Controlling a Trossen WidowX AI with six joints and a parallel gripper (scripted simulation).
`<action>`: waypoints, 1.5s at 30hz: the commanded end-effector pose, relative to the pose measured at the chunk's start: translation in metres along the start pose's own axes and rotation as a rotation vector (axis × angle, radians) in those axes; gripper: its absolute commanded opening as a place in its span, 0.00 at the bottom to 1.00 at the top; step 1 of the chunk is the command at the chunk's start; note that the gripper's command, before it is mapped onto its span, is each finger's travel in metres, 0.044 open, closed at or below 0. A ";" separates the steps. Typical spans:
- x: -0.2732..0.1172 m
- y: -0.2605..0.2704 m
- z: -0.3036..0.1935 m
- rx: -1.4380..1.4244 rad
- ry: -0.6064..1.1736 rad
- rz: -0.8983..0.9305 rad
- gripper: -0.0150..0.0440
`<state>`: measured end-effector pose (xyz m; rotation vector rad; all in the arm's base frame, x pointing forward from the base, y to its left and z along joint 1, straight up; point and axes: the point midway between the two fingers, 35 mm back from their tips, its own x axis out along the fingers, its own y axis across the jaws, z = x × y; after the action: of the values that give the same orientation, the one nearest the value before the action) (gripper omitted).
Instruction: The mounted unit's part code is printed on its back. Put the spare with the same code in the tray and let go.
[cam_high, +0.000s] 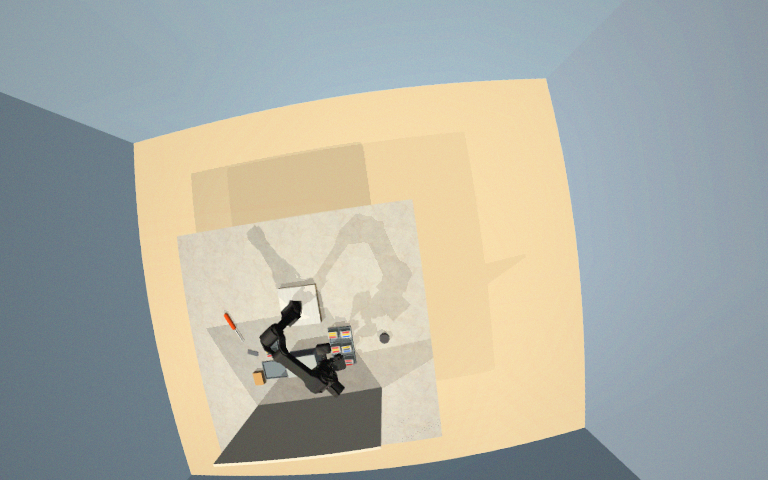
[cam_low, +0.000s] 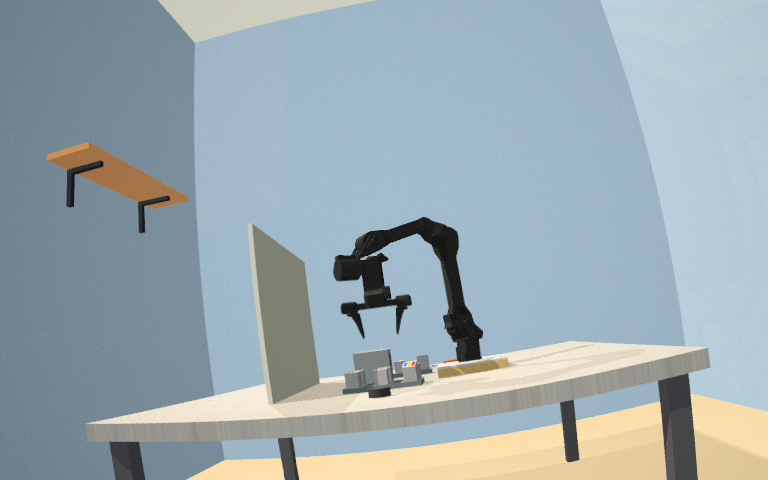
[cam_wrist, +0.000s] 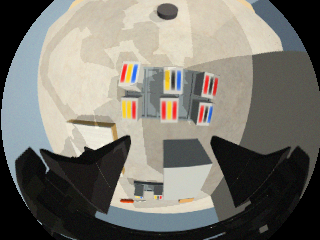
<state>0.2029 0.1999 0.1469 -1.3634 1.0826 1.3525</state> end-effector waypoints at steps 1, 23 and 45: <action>0.008 0.001 0.002 -0.019 -0.002 0.002 0.91; 0.050 -0.002 0.007 -0.019 -0.002 0.002 0.76; 0.086 -0.003 0.009 -0.019 -0.003 0.001 0.76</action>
<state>0.2064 0.2104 0.0680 -1.3772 1.0693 1.3660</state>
